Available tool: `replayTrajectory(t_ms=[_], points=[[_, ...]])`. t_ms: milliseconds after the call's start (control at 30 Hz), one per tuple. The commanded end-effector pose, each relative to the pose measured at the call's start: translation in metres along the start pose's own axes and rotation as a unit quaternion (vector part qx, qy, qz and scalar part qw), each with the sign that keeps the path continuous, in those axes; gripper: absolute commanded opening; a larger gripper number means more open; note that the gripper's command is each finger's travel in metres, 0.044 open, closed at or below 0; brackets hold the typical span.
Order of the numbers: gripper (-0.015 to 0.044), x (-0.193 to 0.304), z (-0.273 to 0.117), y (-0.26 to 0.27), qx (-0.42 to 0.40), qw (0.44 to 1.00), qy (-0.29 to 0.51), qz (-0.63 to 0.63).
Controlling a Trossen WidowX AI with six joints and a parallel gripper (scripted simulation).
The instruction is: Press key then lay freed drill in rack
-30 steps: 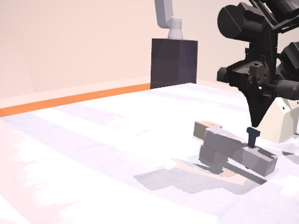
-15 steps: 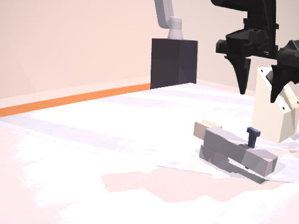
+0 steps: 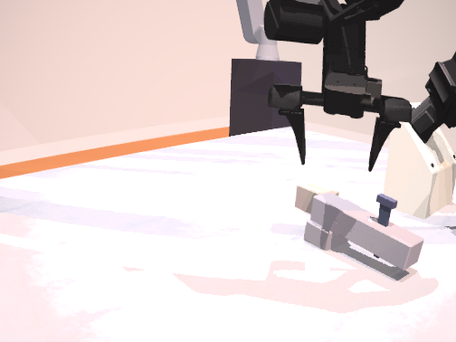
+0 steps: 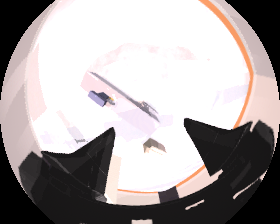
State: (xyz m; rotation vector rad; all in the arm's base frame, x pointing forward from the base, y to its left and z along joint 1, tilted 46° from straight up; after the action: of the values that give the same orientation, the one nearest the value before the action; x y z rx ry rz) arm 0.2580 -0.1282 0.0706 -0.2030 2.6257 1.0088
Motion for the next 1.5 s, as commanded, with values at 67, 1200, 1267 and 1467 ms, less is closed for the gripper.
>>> replayTrajectory(t_ms=[67, 1200, 1267, 1467], points=[[0.044, 0.048, 0.04, -0.051, -0.005, 0.949, 0.009, -0.314], [0.044, 0.061, 0.051, -0.062, -0.006, 0.92, 0.01, -0.392], [0.044, 0.061, 0.051, -0.062, -0.006, 0.92, 0.01, -0.392], [0.044, 0.061, 0.051, -0.062, -0.006, 0.92, 0.01, -0.392]])
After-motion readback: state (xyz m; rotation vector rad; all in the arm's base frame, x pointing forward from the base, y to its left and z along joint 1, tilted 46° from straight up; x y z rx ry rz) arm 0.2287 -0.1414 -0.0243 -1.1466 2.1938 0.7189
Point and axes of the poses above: the point midway between the two fingers, 35 mm back from their tips, its own z axis out along the fingers, its own y axis across the jaws, x = y × z, the point moved 8 cm from there along -z, back along the fingers, and after that the axes turned 13 degrees about z, right-handed, at the moved point
